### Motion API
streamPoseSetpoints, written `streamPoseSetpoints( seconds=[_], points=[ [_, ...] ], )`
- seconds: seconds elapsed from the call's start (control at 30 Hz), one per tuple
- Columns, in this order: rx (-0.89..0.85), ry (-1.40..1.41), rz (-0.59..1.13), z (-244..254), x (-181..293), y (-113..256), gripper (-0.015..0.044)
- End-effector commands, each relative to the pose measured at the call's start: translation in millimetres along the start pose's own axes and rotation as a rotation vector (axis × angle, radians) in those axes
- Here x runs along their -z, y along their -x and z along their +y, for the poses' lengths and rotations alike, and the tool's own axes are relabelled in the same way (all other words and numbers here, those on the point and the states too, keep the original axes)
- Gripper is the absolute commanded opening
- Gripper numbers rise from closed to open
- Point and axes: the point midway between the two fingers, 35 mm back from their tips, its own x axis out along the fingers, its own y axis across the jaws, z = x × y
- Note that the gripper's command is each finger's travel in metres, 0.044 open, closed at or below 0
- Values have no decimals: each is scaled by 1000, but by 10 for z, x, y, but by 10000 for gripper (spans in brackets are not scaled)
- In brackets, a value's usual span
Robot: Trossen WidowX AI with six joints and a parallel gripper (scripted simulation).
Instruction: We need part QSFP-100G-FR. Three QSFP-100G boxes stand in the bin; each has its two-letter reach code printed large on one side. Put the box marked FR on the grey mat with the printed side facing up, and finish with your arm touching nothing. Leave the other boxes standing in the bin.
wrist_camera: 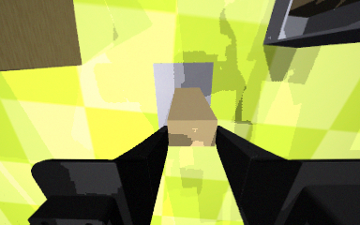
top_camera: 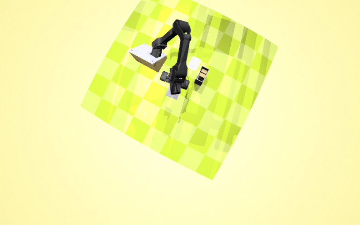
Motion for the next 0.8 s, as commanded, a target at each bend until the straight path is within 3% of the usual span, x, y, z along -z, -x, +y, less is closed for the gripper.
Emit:
streamPoseSetpoints(
  seconds=[0.0,0.77],
  points=[
    [-5,2,0,4,83,1,152],
    [-6,3,2,8,462,13,152]
  ],
)
